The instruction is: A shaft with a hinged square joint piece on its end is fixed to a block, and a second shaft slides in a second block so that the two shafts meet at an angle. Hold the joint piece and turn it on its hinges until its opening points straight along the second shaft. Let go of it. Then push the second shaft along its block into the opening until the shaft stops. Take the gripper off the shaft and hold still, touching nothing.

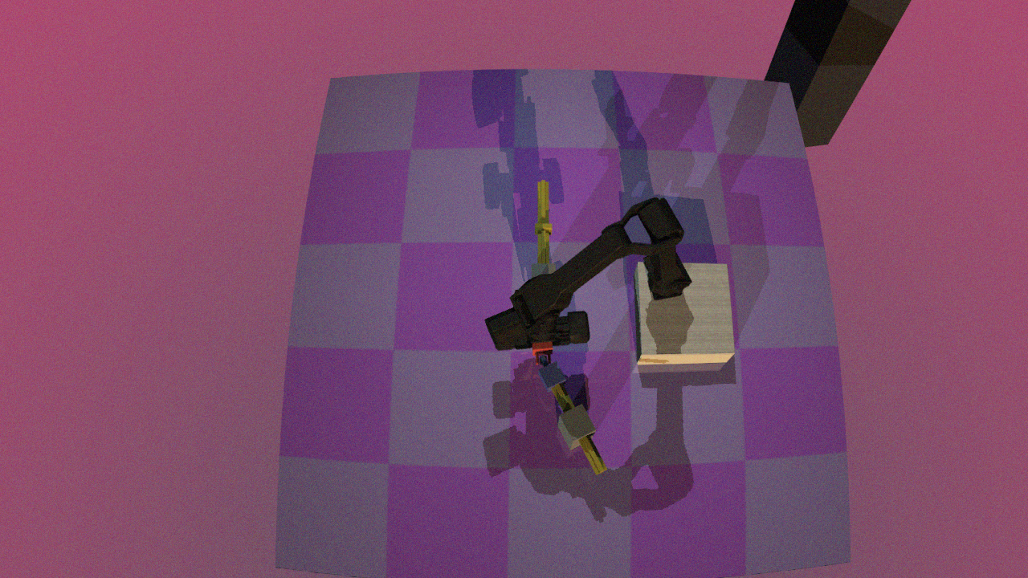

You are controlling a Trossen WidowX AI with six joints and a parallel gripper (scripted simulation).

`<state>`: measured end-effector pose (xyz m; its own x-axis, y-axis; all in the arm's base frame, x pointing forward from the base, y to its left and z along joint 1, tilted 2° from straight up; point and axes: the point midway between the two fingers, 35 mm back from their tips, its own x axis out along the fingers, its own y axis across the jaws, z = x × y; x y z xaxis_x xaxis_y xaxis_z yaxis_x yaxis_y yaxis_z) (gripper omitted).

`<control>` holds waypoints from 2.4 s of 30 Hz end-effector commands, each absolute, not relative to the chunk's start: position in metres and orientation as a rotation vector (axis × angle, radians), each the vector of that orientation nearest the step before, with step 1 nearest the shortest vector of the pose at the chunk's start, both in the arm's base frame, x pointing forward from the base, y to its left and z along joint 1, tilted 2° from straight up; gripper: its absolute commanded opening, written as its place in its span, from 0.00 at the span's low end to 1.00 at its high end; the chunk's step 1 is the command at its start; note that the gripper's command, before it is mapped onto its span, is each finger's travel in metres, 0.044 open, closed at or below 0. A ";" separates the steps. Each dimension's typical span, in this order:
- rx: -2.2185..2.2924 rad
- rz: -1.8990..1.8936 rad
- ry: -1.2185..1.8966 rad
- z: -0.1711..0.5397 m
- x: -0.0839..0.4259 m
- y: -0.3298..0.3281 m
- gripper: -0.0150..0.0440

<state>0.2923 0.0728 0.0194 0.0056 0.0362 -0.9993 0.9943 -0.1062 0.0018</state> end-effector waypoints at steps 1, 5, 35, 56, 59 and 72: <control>1.347 -1.329 1.130 0.020 0.289 0.073 0.25; 1.354 -1.342 1.119 0.021 0.288 0.073 0.25; 1.350 -1.338 1.120 0.021 0.289 0.073 0.50; 1.350 -1.338 1.120 0.021 0.289 0.073 1.00; 1.350 -1.338 1.120 0.021 0.289 0.073 1.00; 1.390 -1.315 1.148 0.050 0.288 0.072 1.00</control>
<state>0.2874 0.0717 0.0463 0.0109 0.0445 -0.9990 0.9816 -0.1912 0.0022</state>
